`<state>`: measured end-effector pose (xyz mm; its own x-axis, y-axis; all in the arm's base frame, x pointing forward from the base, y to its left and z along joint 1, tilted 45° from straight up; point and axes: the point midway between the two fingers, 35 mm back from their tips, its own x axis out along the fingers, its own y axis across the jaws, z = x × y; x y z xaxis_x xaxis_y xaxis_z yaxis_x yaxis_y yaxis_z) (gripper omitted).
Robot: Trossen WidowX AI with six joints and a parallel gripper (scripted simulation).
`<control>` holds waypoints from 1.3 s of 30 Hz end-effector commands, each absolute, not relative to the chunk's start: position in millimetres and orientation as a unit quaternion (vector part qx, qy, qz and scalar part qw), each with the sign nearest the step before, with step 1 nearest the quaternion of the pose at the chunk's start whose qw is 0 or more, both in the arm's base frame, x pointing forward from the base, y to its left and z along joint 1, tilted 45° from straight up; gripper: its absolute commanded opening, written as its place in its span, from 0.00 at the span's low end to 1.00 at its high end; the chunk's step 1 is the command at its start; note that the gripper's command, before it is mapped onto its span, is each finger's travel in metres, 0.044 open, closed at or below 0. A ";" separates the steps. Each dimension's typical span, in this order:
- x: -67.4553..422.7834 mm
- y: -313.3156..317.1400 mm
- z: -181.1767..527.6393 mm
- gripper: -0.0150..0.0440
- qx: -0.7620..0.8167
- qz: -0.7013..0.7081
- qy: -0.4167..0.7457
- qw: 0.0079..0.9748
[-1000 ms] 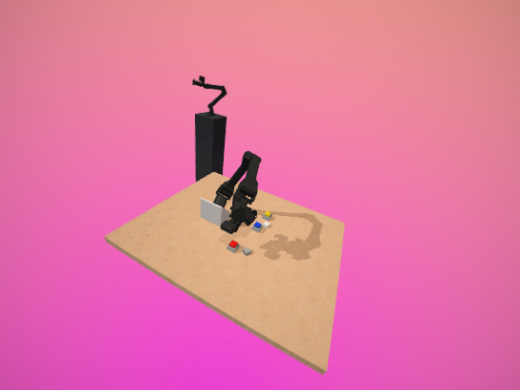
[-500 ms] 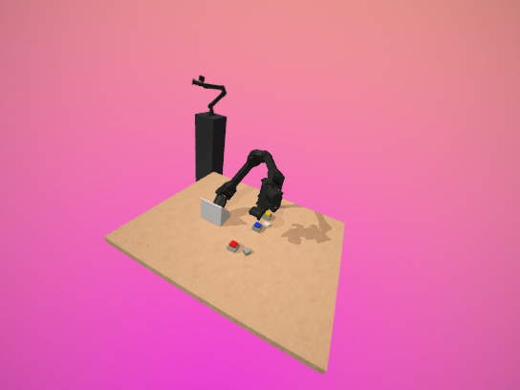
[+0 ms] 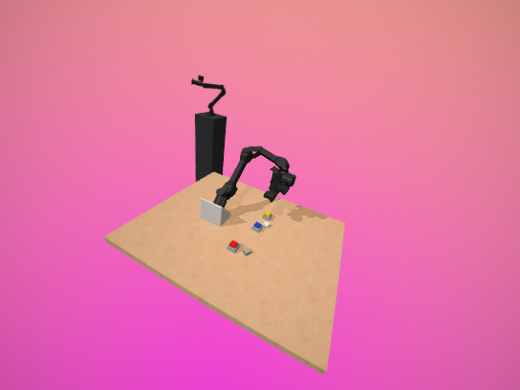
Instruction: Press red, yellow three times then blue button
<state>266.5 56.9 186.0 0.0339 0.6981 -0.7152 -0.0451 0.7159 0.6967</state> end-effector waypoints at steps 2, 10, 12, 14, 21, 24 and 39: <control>262.9 60.6 184.8 0.29 0.268 0.274 0.645 0.662; 263.9 104.4 142.1 0.29 0.268 0.275 0.644 0.662; 263.9 104.4 142.1 0.29 0.268 0.275 0.644 0.662; 264.0 105.1 141.3 0.29 0.268 0.275 0.644 0.662; 264.7 112.9 133.5 0.29 0.268 0.275 0.644 0.662; 264.8 116.4 130.0 0.29 0.268 0.275 0.644 0.662; 264.5 127.5 119.6 0.29 0.269 0.275 0.643 0.662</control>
